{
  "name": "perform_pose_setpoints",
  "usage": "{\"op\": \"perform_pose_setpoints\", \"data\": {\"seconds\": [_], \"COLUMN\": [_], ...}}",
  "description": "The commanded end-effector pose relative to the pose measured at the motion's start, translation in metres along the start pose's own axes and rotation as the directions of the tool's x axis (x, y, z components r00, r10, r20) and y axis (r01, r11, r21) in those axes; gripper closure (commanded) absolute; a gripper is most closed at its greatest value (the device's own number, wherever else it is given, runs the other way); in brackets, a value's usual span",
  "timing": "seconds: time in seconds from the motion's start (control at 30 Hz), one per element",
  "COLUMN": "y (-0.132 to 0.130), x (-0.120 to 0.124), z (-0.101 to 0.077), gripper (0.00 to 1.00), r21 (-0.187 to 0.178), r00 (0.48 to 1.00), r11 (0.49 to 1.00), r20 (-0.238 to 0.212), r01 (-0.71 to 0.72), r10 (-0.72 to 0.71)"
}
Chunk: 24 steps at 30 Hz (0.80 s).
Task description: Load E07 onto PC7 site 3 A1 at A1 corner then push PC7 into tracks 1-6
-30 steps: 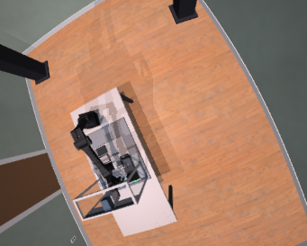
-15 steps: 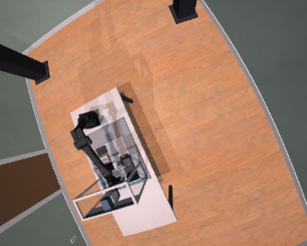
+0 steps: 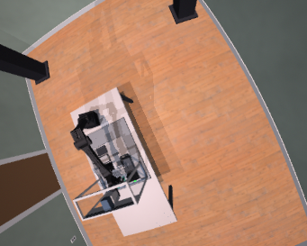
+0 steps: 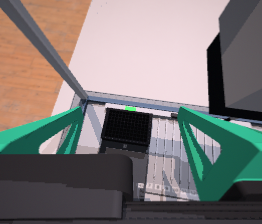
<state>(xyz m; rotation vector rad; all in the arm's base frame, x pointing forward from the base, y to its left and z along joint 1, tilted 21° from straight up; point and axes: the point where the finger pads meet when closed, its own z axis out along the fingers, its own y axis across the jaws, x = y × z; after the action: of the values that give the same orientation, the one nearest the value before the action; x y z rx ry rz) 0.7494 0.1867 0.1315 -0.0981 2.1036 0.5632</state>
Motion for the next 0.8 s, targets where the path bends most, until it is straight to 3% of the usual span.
{"op": "perform_pose_setpoints", "data": {"seconds": [0.0, 0.67, 0.7, 0.77], "y": [0.004, 0.004, -0.001, 0.004], "x": [-0.077, -0.077, -0.053, -0.041], "z": [-0.024, -0.024, -0.026, -0.03], "gripper": [0.0, 0.0, 0.0, 0.0], "r21": [-0.002, -0.002, 0.004, -0.001], "r00": [0.993, 0.993, 0.996, 0.996], "r11": [0.999, 0.999, 1.0, 1.0], "r20": [0.112, 0.112, 0.088, 0.086], "r01": [0.035, 0.035, 0.027, 0.031], "r10": [-0.035, -0.035, -0.028, -0.031]}}
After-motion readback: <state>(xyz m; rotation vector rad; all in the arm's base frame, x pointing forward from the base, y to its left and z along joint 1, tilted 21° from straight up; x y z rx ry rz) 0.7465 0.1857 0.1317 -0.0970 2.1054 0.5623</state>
